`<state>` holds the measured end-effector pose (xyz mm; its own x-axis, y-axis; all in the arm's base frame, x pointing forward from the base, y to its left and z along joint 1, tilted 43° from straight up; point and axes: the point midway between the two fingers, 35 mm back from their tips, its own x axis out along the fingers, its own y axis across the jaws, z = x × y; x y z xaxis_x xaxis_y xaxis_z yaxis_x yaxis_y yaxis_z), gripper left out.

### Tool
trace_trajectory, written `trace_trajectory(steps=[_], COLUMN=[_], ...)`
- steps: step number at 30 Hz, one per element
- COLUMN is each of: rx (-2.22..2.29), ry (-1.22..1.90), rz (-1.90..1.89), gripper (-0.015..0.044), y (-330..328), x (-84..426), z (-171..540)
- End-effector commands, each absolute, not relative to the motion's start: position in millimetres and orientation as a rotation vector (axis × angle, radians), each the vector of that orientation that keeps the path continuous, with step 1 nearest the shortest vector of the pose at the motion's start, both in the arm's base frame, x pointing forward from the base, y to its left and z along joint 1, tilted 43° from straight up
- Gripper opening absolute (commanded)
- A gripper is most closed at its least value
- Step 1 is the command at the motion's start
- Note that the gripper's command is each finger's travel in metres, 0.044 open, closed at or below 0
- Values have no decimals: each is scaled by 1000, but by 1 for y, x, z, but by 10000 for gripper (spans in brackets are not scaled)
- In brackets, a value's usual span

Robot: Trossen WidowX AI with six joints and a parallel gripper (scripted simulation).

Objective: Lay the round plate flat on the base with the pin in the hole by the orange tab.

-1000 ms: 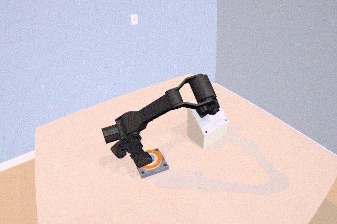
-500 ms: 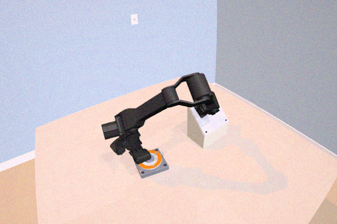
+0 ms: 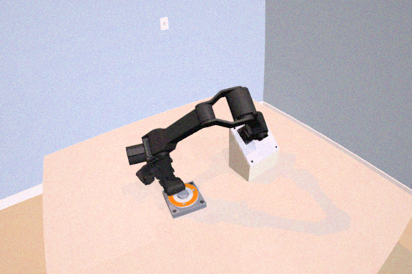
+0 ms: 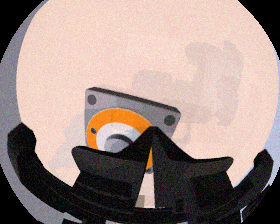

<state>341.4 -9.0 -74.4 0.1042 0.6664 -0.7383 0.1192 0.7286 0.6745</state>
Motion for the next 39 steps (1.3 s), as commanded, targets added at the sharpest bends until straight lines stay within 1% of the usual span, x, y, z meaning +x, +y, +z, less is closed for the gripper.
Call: trace_trajectory(steps=[1, 39], rx=[693, 693], ry=[1447, 1449], rz=[453, 452], gripper=[0, 0], y=[-10, -15], x=[334, 306], z=[-78, -84])
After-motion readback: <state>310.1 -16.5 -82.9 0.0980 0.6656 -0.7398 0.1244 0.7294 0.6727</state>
